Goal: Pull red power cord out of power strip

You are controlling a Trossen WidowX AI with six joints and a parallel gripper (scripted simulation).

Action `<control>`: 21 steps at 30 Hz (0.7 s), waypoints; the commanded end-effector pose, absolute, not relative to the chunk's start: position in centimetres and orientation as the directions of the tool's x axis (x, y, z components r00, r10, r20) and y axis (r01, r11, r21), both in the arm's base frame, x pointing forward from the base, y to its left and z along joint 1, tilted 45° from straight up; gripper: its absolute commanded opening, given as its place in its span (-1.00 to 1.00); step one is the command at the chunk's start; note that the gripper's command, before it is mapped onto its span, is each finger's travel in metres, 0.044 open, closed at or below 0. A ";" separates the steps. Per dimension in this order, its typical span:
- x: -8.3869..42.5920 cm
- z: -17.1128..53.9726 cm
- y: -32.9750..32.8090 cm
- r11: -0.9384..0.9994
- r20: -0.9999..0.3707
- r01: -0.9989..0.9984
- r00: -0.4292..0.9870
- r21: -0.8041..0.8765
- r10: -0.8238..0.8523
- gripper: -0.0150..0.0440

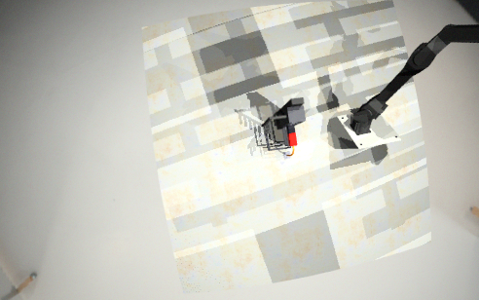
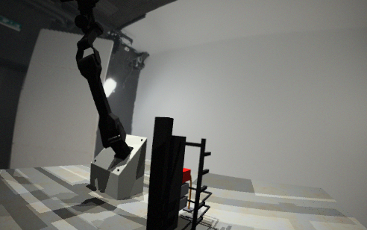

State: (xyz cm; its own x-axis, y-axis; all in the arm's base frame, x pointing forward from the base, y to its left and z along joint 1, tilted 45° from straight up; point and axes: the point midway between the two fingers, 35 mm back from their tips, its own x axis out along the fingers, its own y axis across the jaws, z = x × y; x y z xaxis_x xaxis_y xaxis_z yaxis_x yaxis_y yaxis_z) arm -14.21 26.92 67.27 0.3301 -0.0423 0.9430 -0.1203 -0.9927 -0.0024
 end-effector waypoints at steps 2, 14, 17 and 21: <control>-14.2 67.2 27.3 -0.992 0.946 -0.129 0.323 0.008 -0.034 0.69; -12.9 64.8 37.1 -0.875 0.955 -0.394 0.197 0.283 0.220 0.05; -11.7 63.1 41.0 -0.774 0.927 -0.511 0.176 0.374 0.332 0.05; -9.3 60.5 45.4 -0.626 0.869 -0.629 0.178 0.462 0.462 0.05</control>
State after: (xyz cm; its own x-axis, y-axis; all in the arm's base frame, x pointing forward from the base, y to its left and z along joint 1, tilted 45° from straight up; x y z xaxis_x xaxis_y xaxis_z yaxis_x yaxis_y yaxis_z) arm -10.84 42.40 62.55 0.1718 0.3781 0.9097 -0.5599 -0.7223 0.4059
